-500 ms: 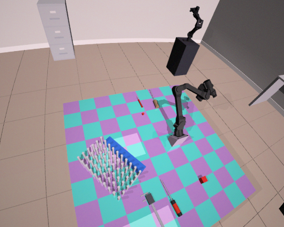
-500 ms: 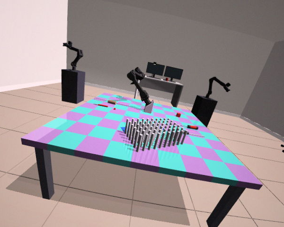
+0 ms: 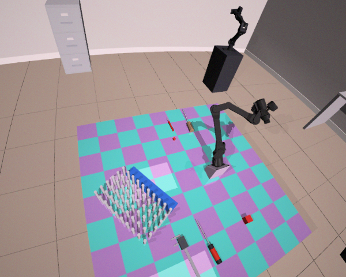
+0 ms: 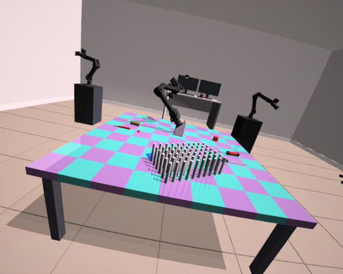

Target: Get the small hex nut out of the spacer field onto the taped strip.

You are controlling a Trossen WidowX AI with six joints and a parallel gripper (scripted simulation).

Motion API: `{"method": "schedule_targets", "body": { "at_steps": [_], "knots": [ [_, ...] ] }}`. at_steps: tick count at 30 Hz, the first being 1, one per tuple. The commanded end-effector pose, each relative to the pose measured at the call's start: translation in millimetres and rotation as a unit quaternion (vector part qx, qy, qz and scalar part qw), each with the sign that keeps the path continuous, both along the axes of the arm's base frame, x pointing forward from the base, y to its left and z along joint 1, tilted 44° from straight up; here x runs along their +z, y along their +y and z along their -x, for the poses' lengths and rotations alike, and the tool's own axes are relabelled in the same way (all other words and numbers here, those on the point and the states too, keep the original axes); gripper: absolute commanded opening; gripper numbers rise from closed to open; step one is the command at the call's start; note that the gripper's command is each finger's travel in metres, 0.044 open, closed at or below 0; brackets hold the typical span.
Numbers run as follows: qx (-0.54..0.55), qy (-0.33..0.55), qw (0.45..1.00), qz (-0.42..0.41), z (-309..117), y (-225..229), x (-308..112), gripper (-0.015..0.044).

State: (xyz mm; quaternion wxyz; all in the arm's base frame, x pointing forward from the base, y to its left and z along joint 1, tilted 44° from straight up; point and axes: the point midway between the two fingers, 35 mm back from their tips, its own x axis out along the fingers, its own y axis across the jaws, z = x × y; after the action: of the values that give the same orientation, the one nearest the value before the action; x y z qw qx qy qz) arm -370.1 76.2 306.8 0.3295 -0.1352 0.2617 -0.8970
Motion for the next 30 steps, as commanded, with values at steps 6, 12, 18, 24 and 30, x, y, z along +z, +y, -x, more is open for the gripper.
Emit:
{"method": "schedule_targets", "body": {
  "at_steps": [6, 12, 18, 24, 30],
  "knots": [
    [-0.243, -0.026, 0.968, 0.055, -33.4, 137.2, -18.6, 0.0440],
    [-0.396, -0.033, 0.914, 0.083, -85.0, 218.4, -32.1, 0.0440],
    [-0.538, -0.037, 0.835, 0.113, -158.1, 286.0, -48.2, 0.0440],
    [-0.664, -0.039, 0.733, 0.145, -248.8, 333.6, -66.3, 0.0440],
    [-0.772, -0.036, 0.611, 0.174, -350.4, 356.3, -85.8, 0.0440]
  ]
}}
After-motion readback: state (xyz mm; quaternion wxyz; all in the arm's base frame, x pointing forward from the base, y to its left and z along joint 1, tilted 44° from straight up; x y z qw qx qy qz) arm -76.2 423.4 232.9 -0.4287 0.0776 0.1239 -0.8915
